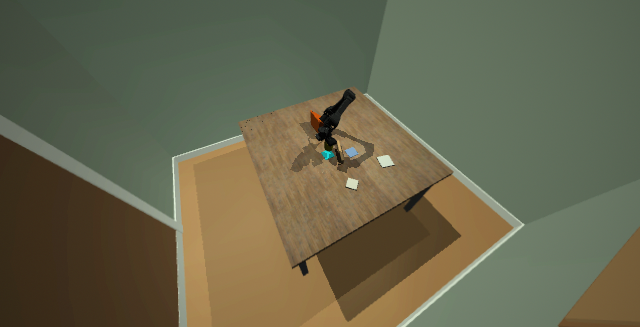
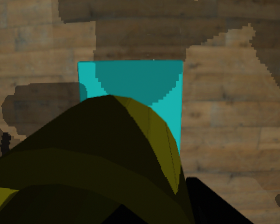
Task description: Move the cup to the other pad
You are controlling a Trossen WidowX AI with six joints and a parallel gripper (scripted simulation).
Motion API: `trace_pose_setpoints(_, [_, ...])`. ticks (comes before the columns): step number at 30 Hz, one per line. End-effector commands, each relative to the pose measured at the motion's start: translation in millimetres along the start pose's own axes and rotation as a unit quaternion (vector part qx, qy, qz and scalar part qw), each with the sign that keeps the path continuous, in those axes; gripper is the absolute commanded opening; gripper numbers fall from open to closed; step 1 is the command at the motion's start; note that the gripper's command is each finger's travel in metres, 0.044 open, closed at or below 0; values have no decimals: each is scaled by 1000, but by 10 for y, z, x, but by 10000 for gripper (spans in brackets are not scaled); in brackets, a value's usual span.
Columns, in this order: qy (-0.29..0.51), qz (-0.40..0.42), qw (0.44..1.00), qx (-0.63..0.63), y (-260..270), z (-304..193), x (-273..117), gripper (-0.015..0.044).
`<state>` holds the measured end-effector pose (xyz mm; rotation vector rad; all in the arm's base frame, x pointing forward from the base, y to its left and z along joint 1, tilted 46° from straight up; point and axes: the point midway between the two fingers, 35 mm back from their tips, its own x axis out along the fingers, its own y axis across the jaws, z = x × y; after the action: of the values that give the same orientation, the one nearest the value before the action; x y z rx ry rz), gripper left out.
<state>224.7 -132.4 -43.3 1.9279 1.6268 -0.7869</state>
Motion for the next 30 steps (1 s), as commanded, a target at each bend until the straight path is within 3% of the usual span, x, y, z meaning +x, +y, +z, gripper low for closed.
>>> trace_pose_setpoints(1, [-2, 0, 1000, -2, -3, 19, 39, 0])
trace_pose_setpoints(30, [-1, 0, 1000, -3, 0, 26, 526, 0])
